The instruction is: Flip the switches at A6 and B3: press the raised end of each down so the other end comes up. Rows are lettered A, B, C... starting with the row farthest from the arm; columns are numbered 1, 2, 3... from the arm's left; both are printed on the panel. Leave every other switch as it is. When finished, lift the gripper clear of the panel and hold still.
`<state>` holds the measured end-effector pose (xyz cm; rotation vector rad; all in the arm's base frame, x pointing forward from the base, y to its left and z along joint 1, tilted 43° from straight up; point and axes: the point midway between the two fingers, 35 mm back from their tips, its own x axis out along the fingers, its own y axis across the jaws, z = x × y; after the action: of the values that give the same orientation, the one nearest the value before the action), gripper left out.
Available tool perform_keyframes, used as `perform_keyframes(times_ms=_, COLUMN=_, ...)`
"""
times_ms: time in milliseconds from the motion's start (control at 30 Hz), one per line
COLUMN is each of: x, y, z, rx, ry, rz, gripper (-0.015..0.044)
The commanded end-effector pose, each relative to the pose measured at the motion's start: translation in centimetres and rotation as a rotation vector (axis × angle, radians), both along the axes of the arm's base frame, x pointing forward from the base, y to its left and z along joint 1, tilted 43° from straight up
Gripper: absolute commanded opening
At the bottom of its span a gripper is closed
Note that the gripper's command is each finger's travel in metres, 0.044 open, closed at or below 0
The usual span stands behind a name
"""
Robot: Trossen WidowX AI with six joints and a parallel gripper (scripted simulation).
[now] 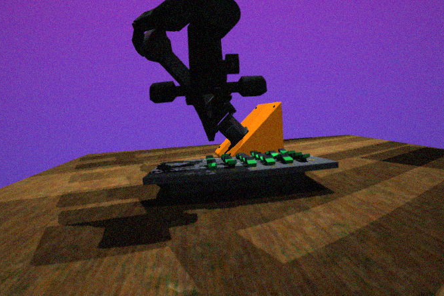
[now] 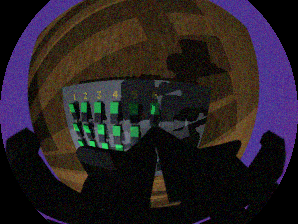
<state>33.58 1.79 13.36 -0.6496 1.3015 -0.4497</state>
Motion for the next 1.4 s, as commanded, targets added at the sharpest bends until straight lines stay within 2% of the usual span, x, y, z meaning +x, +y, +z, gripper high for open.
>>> perform_keyframes(times_ms=0, x=-0.1, y=-0.6, z=-0.4, rx=-0.006, ry=-0.003, rz=0.008, gripper=0.0000)
perform_keyframes(times_ms=567, x=0.4, y=-2.1, z=-2.1, rx=-0.007, ry=-0.003, rz=0.008, gripper=0.0000)
perform_keyframes(times_ms=1367, x=0.4, y=-2.1, z=-2.1, rx=-0.007, ry=-0.003, rz=0.008, gripper=0.0000)
